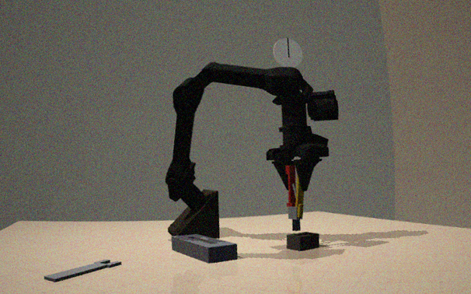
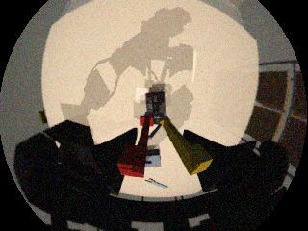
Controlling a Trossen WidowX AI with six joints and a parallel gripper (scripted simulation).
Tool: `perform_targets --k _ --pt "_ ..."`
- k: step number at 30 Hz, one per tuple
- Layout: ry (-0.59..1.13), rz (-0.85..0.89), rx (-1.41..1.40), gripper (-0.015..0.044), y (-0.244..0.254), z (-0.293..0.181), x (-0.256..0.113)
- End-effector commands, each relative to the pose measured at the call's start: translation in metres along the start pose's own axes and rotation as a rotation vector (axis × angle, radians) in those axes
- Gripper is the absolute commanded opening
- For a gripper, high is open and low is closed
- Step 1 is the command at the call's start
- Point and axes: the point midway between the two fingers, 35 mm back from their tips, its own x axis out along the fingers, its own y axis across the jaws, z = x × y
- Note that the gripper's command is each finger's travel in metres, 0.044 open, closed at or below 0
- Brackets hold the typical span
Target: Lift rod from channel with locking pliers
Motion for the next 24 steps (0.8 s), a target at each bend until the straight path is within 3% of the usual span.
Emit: perform_targets --k 1,24 --pt "-0.002 -0.012 0.051 0.0316 0.000 -0.010 -0.006" --pt "-0.003 -0.012 0.267 0.0316 0.001 -0.047 -0.010"
